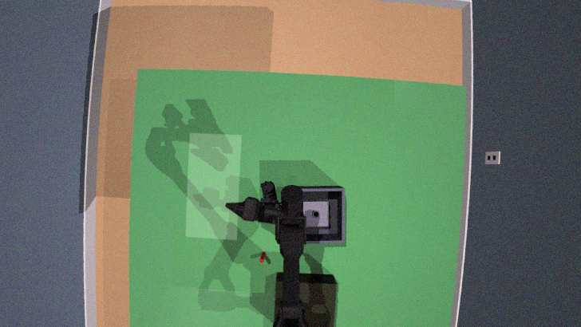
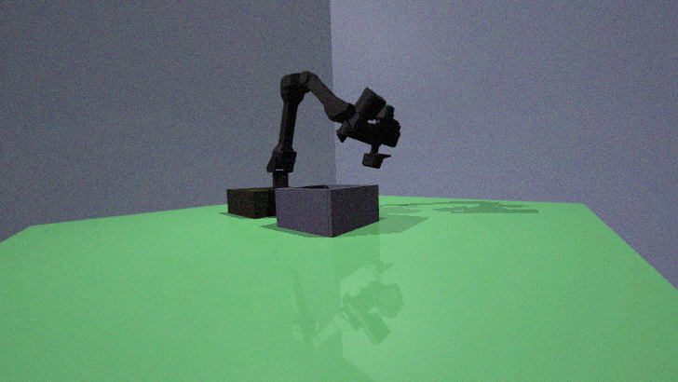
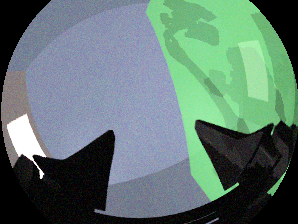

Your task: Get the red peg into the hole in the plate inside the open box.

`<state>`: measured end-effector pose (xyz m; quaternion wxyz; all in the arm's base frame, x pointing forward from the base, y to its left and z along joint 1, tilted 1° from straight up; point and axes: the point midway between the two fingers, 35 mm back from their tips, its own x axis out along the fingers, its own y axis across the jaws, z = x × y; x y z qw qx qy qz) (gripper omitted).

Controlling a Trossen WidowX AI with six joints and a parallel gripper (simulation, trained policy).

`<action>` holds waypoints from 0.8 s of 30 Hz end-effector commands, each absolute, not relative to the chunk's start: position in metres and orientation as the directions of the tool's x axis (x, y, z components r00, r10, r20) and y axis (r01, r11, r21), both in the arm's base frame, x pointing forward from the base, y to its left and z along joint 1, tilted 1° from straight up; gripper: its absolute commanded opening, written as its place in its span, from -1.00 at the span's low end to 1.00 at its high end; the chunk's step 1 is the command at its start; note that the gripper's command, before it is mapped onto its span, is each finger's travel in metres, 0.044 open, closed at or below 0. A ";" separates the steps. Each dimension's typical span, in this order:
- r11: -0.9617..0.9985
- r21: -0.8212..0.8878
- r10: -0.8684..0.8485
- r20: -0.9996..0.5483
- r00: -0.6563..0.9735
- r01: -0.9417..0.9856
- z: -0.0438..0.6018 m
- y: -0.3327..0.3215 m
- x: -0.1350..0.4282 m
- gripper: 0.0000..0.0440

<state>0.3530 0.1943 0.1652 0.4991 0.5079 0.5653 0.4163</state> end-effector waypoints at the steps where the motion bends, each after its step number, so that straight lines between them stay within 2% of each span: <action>1: 0.156 0.971 0.986 -0.163 0.025 0.179 0.164 0.195 0.353 0.88; 4: 0.220 0.943 0.970 -0.238 0.046 0.249 0.164 0.201 0.349 1.00; 13: 0.411 0.803 0.879 -0.475 0.047 0.432 0.160 0.218 0.323 1.00; 24: 0.592 0.534 0.687 -0.726 -0.033 0.604 0.143 0.216 0.274 1.00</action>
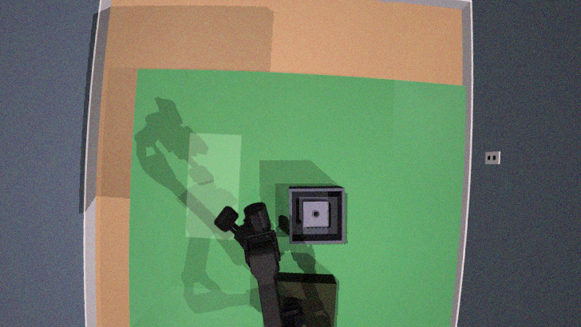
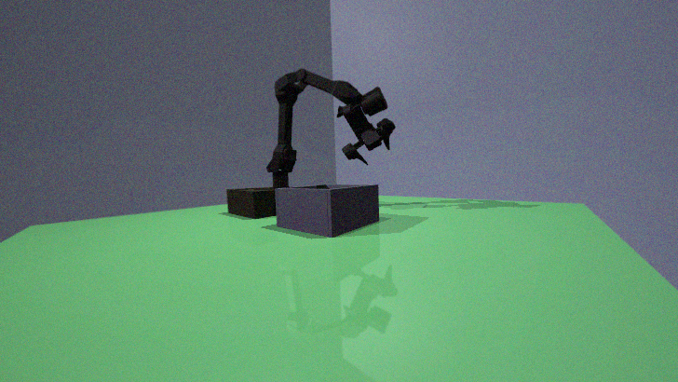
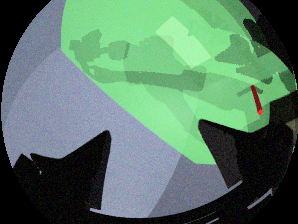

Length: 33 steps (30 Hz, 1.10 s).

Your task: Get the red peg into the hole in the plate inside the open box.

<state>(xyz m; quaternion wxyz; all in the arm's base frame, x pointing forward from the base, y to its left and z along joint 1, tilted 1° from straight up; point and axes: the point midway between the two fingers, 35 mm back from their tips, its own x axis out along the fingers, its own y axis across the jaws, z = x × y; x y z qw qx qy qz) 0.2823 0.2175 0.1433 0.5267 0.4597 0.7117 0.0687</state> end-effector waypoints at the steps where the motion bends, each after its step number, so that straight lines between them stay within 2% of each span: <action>1: 0.605 0.505 0.666 -0.745 -0.043 0.616 0.142 0.215 0.269 1.00; 11: 0.695 0.201 0.412 -0.898 -0.153 0.691 0.126 0.195 0.216 1.00; 20: 0.718 -0.062 0.141 -0.962 -0.232 0.693 0.113 0.170 0.173 1.00; 33: 0.725 -0.223 -0.072 -0.966 -0.250 0.652 0.076 0.147 0.151 1.00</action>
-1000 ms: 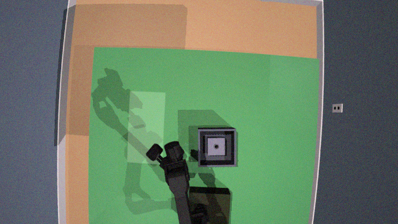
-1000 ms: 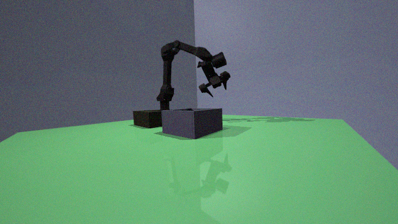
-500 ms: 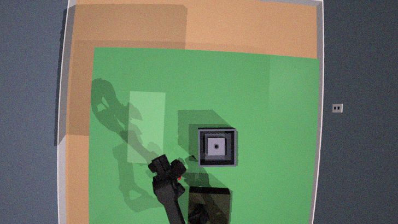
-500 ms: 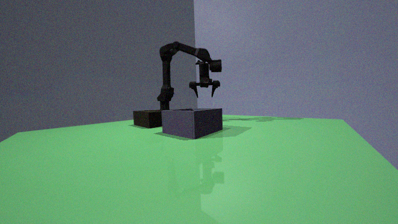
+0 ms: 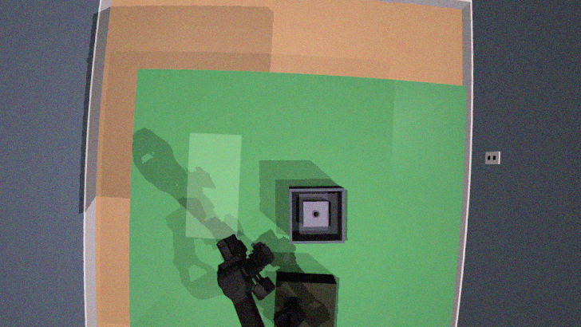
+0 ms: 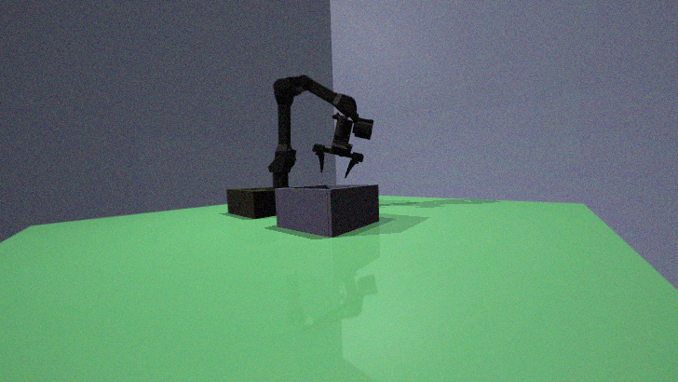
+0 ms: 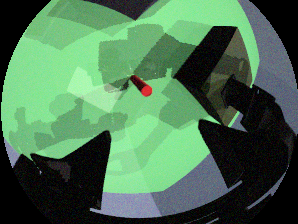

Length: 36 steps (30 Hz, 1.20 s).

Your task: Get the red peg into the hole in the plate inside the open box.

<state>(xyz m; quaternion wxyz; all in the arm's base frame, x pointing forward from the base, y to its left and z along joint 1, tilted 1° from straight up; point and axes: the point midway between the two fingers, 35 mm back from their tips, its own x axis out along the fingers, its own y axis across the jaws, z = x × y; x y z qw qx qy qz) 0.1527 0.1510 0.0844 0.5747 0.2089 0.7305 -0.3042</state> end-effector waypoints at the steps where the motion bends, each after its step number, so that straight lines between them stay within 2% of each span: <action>1: 0.726 -0.227 -0.081 -0.966 -0.247 0.649 0.072 0.146 0.151 1.00; 20: 0.755 -0.193 -0.144 -0.981 -0.129 0.627 -0.008 0.136 0.158 0.97; 22: 0.758 -0.196 -0.149 -0.981 -0.128 0.622 -0.014 0.134 0.158 0.83; 36: 0.746 -0.282 -0.214 -0.959 -0.185 0.603 -0.036 0.124 0.150 -0.82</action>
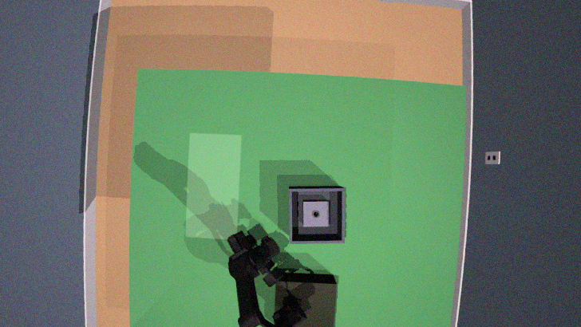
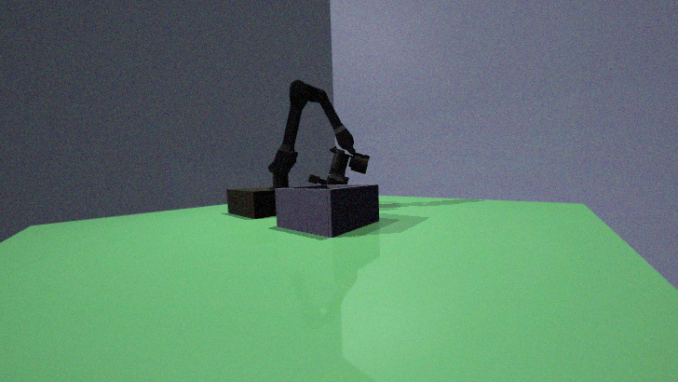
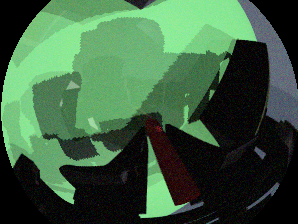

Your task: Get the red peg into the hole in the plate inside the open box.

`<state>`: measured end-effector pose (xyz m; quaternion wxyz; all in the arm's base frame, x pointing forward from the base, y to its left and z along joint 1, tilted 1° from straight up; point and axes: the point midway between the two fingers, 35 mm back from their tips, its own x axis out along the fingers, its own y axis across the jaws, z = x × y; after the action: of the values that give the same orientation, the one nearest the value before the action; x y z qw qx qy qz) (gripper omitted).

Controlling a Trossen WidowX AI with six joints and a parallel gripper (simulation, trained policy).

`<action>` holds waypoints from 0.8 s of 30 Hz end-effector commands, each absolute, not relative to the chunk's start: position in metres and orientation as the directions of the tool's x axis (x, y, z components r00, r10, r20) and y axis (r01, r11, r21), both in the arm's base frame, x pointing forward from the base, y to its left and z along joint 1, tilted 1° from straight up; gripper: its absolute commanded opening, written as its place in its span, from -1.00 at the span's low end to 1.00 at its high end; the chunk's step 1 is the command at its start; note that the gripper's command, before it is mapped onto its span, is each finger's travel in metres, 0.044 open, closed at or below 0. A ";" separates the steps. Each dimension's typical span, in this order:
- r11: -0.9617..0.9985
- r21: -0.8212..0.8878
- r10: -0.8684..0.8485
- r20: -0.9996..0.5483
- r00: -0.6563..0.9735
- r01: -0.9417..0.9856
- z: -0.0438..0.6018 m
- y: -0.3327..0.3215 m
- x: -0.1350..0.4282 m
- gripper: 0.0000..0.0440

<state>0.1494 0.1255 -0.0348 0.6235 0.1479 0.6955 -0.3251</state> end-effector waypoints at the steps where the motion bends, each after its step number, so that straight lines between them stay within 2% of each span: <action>1: 0.745 -0.290 -0.220 -0.957 -0.190 0.600 -0.036 0.124 0.149 -0.91; 6: 0.753 -0.280 -0.238 -0.960 -0.149 0.596 -0.021 0.125 0.161 -1.00; 24: 0.727 -0.218 -0.268 -0.963 -0.022 0.651 0.056 0.116 0.208 -1.00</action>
<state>0.1997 0.1174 0.0455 0.6756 0.1452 0.6403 -0.3354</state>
